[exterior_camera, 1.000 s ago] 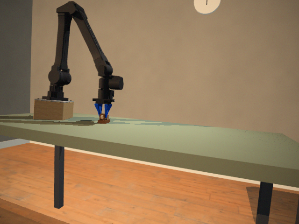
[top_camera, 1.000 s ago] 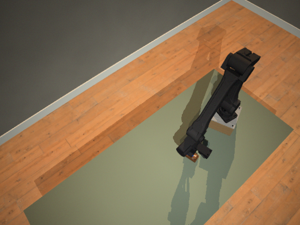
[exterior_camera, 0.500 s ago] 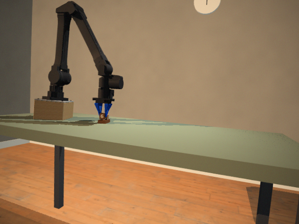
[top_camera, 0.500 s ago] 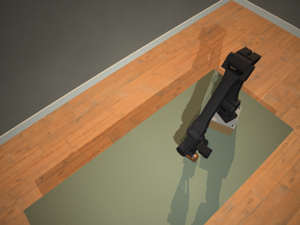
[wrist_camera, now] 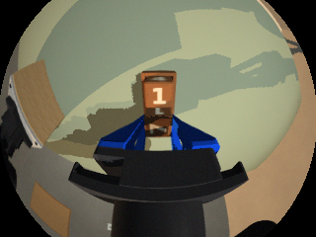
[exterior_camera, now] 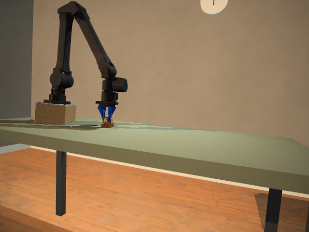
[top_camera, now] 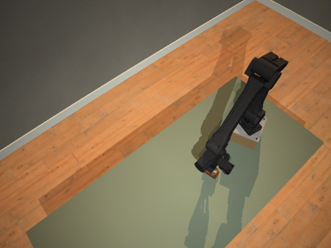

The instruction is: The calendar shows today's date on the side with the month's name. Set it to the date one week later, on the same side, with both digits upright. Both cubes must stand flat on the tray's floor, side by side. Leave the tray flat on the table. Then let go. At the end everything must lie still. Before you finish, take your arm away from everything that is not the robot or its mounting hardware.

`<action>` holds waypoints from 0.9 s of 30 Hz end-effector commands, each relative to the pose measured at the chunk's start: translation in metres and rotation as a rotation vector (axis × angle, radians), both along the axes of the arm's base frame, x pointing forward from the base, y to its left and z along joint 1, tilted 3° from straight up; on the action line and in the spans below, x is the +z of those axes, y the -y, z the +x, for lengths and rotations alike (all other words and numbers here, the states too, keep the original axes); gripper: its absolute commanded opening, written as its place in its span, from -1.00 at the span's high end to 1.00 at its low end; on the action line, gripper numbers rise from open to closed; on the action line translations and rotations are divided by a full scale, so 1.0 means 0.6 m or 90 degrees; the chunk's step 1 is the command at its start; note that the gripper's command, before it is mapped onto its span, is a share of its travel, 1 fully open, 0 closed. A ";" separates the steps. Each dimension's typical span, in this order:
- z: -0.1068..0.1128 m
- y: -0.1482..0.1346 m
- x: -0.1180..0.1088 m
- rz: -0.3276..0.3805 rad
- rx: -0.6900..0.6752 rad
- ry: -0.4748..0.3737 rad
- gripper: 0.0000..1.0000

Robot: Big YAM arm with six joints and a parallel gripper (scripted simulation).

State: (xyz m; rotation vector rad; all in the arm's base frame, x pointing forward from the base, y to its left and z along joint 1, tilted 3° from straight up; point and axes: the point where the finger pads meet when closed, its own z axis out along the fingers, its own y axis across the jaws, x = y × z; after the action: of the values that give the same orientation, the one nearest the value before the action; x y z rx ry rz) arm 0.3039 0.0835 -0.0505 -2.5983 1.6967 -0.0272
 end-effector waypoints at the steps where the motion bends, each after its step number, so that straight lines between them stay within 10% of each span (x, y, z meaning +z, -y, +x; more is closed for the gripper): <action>1: 0.031 -0.011 0.024 0.010 0.005 0.026 0.47; 27: 0.036 -0.003 0.180 0.013 -0.001 0.040 0.47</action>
State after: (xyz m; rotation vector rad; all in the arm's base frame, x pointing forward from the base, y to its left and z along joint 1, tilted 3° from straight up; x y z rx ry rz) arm 0.3090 0.0845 0.0400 -2.5787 1.6795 -0.0621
